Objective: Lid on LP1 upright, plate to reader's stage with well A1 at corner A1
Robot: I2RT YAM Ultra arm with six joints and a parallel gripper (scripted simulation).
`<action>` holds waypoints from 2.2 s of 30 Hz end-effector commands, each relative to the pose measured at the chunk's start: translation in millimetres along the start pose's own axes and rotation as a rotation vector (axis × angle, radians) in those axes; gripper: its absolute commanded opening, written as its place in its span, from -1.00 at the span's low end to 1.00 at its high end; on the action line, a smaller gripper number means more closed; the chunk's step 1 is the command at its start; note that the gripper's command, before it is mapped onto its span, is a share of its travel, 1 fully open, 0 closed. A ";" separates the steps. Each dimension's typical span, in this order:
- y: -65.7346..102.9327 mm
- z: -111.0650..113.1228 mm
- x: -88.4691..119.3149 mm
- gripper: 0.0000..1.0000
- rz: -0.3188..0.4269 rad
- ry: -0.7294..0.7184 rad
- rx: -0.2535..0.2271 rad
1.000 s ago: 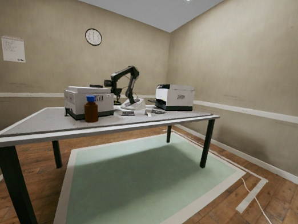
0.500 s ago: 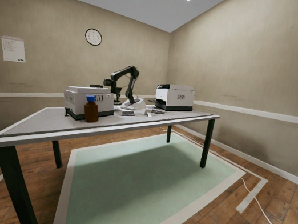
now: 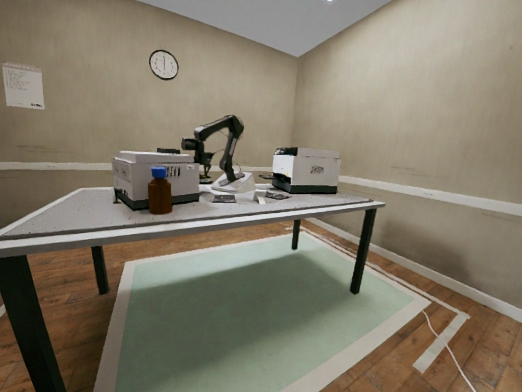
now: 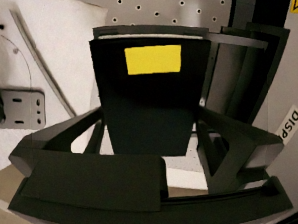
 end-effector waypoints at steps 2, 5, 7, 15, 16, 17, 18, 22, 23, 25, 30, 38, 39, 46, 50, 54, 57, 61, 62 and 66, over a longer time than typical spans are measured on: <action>19.0 -5.2 -0.6 0.71 0.012 -0.011 0.067; 19.7 -5.3 -0.1 0.71 0.012 -0.013 0.061; 16.7 -6.3 1.0 0.71 0.006 -0.017 0.040; 15.6 -6.9 2.0 0.71 -0.003 -0.006 0.015; 19.9 -5.7 0.9 0.71 0.003 -0.001 0.032; 21.8 -5.0 0.4 0.71 0.005 0.001 0.038; 22.9 -4.6 0.0 0.71 0.006 0.003 0.041; 25.0 -4.9 -0.6 0.71 0.005 0.009 0.050; 25.3 -5.2 -0.8 0.71 0.005 0.011 0.053; 26.0 -6.0 -1.2 0.71 0.005 0.013 0.059; 27.2 -6.6 -0.7 0.71 0.012 0.013 0.078; 22.5 -7.0 1.0 0.71 -0.002 -0.012 0.031; 22.8 -7.1 1.0 0.71 -0.002 -0.014 0.029; 28.6 -5.8 0.3 0.71 0.002 -0.002 0.038; 30.2 -4.8 -0.3 0.71 -0.002 0.003 0.033; 31.3 -6.0 -0.1 0.71 -0.001 0.007 0.038; 35.4 -5.4 -1.2 0.71 0.007 0.012 0.061; 36.5 -6.3 -0.9 0.71 0.014 0.014 0.080; 36.5 -6.3 -0.9 0.71 0.014 0.014 0.080; 40.7 -4.3 -1.8 0.71 0.012 0.009 0.070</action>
Point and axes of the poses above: the point where the finger pads meet when closed, its own y axis back along the fingers, its own z axis across the jaws, x = y × z, the point moved 9 cm from there along y, back along the fingers, and after that the axes turned 13 degrees about y, right-handed, at the moved point
